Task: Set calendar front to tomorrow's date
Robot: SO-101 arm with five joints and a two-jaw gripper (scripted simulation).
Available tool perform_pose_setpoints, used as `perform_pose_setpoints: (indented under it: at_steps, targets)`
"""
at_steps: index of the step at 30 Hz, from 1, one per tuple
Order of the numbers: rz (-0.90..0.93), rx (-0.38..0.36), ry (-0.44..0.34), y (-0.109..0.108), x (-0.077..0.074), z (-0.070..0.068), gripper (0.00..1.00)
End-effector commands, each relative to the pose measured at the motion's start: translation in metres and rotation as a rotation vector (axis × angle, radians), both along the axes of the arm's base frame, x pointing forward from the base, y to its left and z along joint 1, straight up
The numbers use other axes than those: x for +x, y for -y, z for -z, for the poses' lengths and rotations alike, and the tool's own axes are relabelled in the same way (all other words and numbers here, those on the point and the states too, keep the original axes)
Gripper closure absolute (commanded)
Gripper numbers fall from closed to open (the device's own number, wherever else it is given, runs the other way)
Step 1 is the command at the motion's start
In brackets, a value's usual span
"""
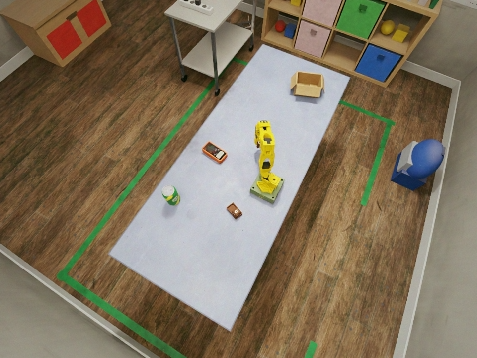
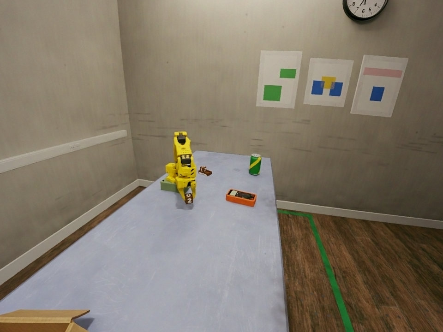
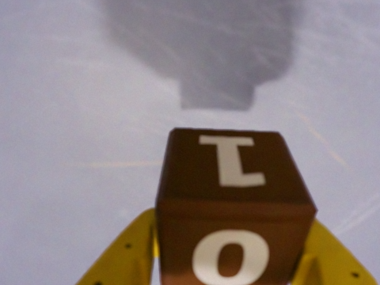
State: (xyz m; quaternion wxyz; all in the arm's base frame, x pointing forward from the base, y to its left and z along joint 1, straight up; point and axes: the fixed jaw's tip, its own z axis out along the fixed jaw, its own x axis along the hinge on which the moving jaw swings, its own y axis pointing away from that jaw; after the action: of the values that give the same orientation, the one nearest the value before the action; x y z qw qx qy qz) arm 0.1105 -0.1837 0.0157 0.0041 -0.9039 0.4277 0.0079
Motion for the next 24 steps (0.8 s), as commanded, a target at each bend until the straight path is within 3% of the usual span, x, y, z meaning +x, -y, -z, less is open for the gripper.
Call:
perform_pose_setpoints:
  at_steps: [1, 24]
  targets:
    - [0.011, -0.018, 0.013, 0.003, 0.001, -0.005, 1.0]
    - [0.158, -0.018, 0.013, -0.01, 0.015, -0.005, 1.0]
